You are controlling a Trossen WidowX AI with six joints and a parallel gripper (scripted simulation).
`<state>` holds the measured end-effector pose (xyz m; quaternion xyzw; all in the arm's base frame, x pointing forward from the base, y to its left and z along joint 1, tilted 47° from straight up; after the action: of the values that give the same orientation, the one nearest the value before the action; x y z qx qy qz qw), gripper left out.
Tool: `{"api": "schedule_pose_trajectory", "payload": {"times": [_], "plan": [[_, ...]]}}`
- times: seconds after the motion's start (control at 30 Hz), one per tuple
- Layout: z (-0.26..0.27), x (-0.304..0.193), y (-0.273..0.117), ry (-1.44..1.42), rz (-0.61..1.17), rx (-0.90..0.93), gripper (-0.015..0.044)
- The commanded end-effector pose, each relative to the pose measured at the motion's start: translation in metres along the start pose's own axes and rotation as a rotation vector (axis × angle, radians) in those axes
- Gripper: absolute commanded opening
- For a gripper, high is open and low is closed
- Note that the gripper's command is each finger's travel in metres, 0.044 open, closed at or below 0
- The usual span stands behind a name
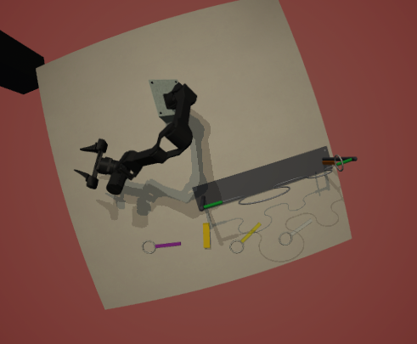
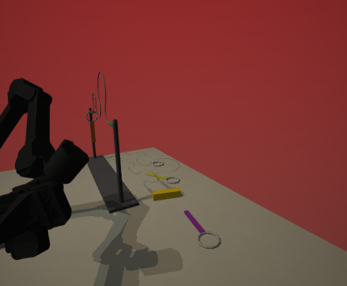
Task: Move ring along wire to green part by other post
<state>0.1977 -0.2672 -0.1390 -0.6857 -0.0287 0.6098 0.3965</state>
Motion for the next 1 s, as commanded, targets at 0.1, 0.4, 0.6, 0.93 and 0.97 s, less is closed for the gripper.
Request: {"api": "schedule_pose_trajectory", "payload": {"times": [0.1, 0.4, 0.6, 0.93, 0.97], "plan": [[-0.004, -0.003, -0.004, 0.035, -0.007, -0.014, 0.0295], [-0.028, -0.023, -0.033, 0.260, -0.056, -0.095, 0.0160], [-0.042, -0.038, -0.056, 0.413, -0.099, -0.144, 0.0160], [-0.060, -0.063, -0.097, 0.668, -0.191, -0.214, 0.0160], [-0.062, -0.065, -0.102, 0.694, -0.202, -0.220, 0.0160]]}}
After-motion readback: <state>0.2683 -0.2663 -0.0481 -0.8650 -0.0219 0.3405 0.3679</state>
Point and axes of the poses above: the point midway between the two fingers, 35 mm back from their tips, its own y axis out along the fingers, its own z axis across the jaws, x = y × z, the point moved 10 cm from there along -y, back along the fingers, and after that the axes turned 4 degrees about y, right-handed, at the moved point
